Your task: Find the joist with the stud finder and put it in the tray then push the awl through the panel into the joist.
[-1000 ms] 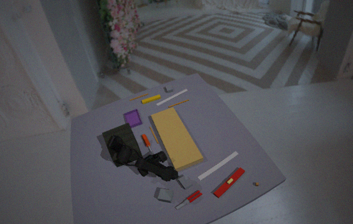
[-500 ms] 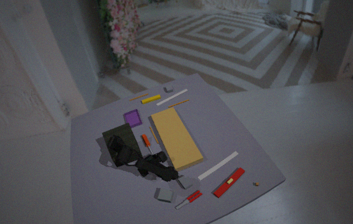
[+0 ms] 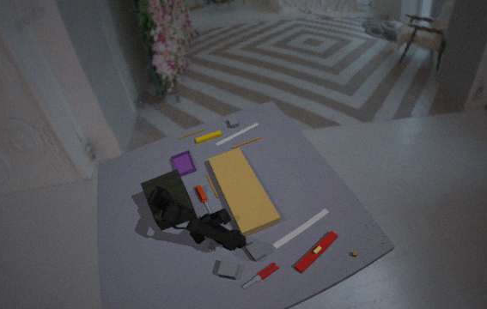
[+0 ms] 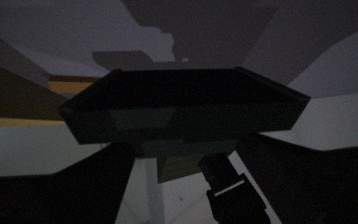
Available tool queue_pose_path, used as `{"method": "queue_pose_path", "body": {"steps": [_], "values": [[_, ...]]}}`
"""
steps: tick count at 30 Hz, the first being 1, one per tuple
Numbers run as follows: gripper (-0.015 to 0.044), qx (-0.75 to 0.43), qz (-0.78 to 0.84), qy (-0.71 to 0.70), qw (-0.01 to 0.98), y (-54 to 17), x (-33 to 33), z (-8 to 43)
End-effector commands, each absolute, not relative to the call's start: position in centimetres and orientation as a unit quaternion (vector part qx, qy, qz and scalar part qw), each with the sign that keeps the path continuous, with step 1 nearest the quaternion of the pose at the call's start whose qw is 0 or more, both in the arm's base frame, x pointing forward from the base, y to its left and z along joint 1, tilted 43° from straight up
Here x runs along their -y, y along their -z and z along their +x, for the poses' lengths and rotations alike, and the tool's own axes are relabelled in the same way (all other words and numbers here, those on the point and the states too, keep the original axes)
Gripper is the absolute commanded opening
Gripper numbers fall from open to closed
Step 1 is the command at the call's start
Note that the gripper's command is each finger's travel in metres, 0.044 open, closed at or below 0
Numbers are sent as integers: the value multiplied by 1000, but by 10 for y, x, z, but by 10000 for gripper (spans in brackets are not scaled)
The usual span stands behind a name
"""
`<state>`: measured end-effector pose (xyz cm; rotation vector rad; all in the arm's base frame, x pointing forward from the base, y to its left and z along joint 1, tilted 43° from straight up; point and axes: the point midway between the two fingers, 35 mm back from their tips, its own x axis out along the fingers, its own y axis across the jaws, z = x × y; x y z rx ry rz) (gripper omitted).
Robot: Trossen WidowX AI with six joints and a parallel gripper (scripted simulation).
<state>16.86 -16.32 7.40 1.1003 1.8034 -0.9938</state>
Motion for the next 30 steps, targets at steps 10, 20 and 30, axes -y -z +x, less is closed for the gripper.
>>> {"method": "queue_pose_path", "body": {"steps": [10, 20, 30], "values": [[380, -705, 433, 397, 397, -73, 167, 169], [380, -710, 434, 392, 393, -74, 163, 169], [380, -710, 434, 392, 393, -74, 163, 169]]}}
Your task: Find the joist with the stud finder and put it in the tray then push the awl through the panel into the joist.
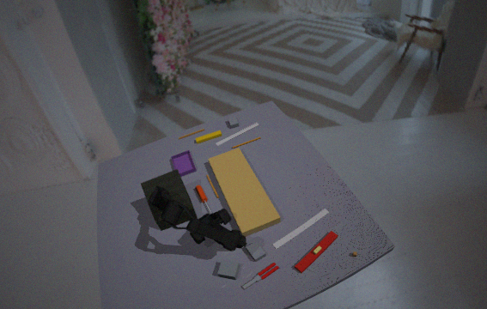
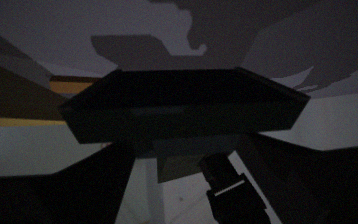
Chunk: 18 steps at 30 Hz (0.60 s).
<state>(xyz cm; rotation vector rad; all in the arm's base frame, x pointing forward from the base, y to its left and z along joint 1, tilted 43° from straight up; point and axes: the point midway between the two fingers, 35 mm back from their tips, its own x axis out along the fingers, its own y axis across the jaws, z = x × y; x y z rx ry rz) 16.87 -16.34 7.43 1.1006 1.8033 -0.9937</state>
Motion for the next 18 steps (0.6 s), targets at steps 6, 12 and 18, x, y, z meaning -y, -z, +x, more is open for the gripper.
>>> {"method": "queue_pose_path", "body": {"steps": [6, 12, 18], "values": [[440, -710, 434, 391, 393, -74, 163, 169], [440, -710, 434, 391, 393, -74, 163, 169], [440, -710, 434, 391, 393, -76, 164, 169]]}}
